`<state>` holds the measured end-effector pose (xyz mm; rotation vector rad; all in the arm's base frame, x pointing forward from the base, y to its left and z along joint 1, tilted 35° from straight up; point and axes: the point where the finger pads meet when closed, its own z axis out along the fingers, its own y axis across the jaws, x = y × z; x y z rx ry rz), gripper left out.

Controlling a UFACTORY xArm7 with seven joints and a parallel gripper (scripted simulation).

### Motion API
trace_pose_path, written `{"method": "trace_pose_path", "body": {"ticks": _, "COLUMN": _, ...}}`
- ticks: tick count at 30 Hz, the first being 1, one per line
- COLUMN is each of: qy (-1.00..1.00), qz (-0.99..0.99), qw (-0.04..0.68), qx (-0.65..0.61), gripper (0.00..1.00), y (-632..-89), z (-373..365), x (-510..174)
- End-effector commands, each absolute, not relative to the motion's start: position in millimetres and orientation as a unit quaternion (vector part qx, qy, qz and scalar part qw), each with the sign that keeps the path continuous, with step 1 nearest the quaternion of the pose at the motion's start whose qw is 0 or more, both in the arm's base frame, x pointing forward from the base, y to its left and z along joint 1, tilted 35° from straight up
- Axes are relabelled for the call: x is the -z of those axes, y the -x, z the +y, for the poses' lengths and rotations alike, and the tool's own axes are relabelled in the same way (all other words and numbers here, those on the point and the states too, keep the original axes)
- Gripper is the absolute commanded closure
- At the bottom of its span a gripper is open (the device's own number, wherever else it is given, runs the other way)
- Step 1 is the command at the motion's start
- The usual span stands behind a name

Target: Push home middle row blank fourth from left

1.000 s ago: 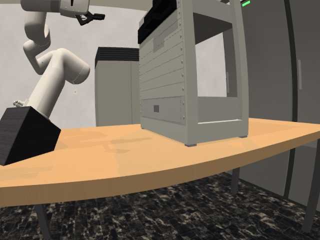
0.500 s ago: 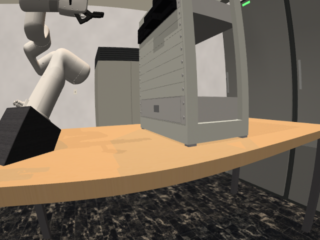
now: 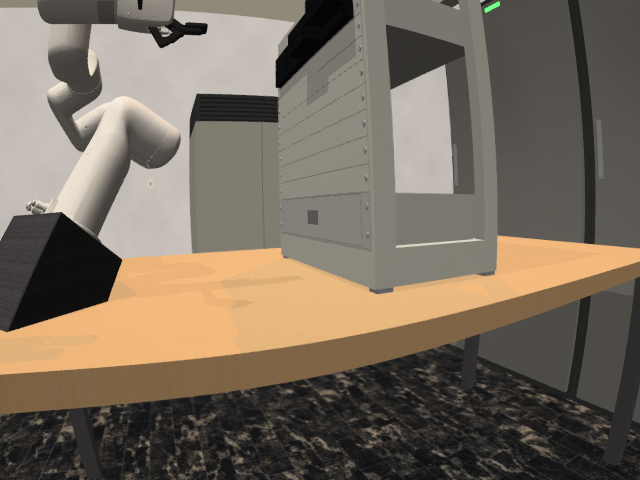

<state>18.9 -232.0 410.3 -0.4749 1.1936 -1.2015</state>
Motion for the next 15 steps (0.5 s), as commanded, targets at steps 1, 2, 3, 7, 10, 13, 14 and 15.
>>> {"method": "trace_pose_path", "body": {"ticks": 1, "qy": 0.208, "qz": 0.523, "qw": 0.637, "qx": 0.527, "gripper": 0.0, "y": -18.3, "z": -232.3, "x": -410.8}}
{"method": "trace_pose_path", "body": {"ticks": 2, "qy": 0.208, "qz": 0.523, "qw": 0.637, "qx": 0.527, "gripper": 0.0, "y": -18.3, "z": -232.3, "x": -410.8}}
{"method": "trace_pose_path", "body": {"ticks": 3, "qy": 0.208, "qz": 0.523, "qw": 0.637, "qx": 0.527, "gripper": 0.0, "y": -18.3, "z": -232.3, "x": -410.8}}
{"method": "trace_pose_path", "body": {"ticks": 7, "qy": 0.208, "qz": 0.523, "qw": 0.637, "qx": 0.527, "gripper": 0.0, "y": -18.3, "z": -232.3, "x": -410.8}}
{"method": "trace_pose_path", "body": {"ticks": 10, "qy": 0.208, "qz": 0.523, "qw": 0.637, "qx": 0.527, "gripper": 0.0, "y": -18.3, "z": -232.3, "x": -410.8}}
{"method": "trace_pose_path", "body": {"ticks": 13, "qy": 0.208, "qz": 0.523, "qw": 0.637, "qx": 0.527, "gripper": 0.0, "y": -19.1, "z": -232.8, "x": -411.1}}
{"method": "trace_pose_path", "body": {"ticks": 14, "qy": 0.208, "qz": 0.524, "qw": 0.637, "qx": 0.527, "gripper": 0.0, "y": -20.1, "z": -233.4, "x": -411.4}}
{"method": "trace_pose_path", "body": {"ticks": 15, "qy": 0.207, "qz": 0.524, "qw": 0.636, "qx": 0.527, "gripper": 0.0, "y": -21.5, "z": -234.2, "x": -411.8}}
